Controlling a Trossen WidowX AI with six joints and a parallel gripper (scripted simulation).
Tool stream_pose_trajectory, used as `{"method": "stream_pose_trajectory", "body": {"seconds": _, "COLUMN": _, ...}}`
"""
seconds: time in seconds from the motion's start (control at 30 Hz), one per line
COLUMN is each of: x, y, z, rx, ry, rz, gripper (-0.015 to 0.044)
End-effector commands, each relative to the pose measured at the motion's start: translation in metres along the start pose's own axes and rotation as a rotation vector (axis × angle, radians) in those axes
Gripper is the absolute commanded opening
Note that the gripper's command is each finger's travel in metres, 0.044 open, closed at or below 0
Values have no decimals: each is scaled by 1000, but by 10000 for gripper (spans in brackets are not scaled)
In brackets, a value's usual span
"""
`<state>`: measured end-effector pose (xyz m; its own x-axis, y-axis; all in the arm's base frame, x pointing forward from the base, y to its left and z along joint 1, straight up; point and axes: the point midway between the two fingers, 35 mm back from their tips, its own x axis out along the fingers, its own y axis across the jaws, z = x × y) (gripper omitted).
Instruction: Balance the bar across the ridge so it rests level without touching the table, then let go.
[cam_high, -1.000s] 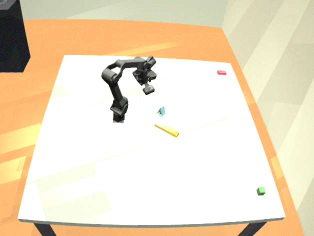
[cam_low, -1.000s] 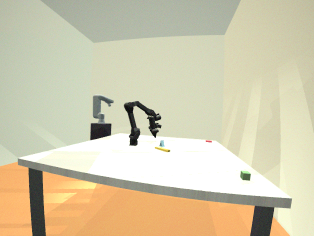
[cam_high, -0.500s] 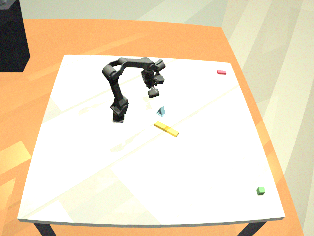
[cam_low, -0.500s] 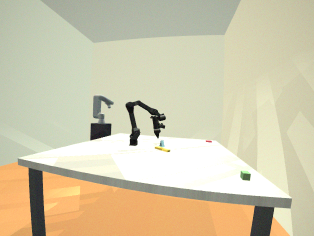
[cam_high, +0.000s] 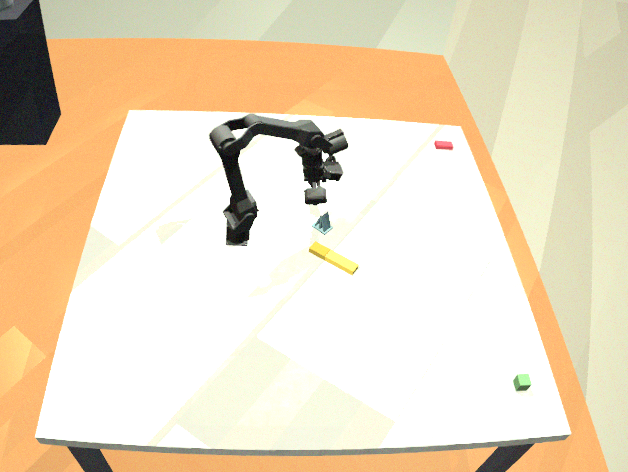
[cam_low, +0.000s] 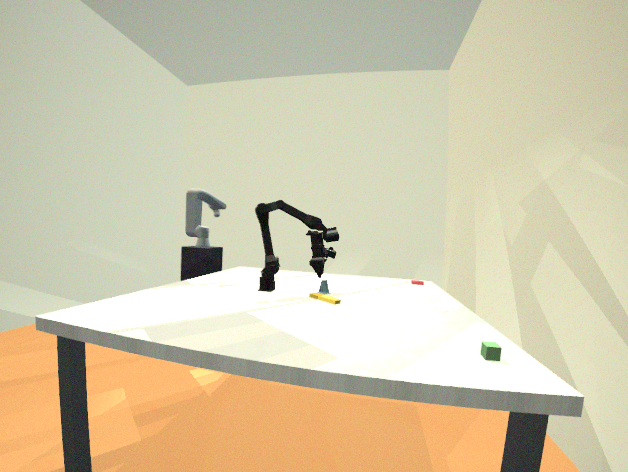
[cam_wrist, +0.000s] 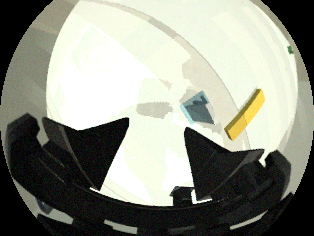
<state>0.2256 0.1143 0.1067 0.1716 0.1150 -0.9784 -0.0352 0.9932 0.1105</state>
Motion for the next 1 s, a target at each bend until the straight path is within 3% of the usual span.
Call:
{"method": "stream_pose_trajectory", "body": {"seconds": 0.0, "x": -2, "y": -11, "z": 8, "rx": 43, "ry": -3, "rz": -16, "gripper": 315}}
{"method": "stream_pose_trajectory", "body": {"seconds": 0.97, "x": -16, "y": -119, "z": 34, "rx": 442, "ry": 58, "rz": -126, "gripper": 315}}
